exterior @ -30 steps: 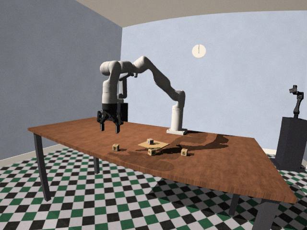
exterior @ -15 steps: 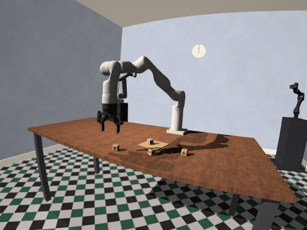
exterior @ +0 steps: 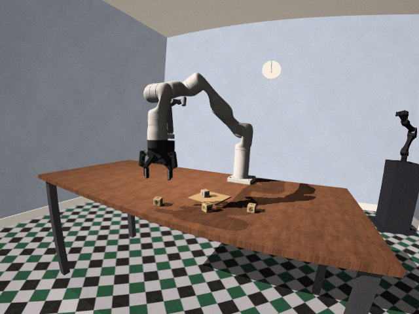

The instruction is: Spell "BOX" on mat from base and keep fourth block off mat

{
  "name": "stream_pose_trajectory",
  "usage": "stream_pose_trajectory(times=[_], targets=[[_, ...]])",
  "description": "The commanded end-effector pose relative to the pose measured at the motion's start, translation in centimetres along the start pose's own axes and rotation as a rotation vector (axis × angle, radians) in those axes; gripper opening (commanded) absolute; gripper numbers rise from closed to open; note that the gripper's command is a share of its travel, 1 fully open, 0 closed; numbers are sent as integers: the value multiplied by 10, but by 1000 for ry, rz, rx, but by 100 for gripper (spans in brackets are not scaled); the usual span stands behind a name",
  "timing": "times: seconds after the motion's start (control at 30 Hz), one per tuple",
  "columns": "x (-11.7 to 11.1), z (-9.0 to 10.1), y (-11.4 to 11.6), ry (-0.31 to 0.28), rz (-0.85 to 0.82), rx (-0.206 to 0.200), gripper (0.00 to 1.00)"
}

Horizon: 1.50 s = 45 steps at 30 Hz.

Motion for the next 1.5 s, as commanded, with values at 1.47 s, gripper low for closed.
stream_pose_trajectory(times=[1.47], targets=[[-187,30,157,18,834,-21,100]])
Point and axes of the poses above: the point where the finger pads meet when closed, its own z axis back along the fingers, its own y axis across the jaws, x = y × z, the point moved 9 cm from there along z, back along the fingers, and after that the axes turned 4 degrees about z, right-handed, at the moved point
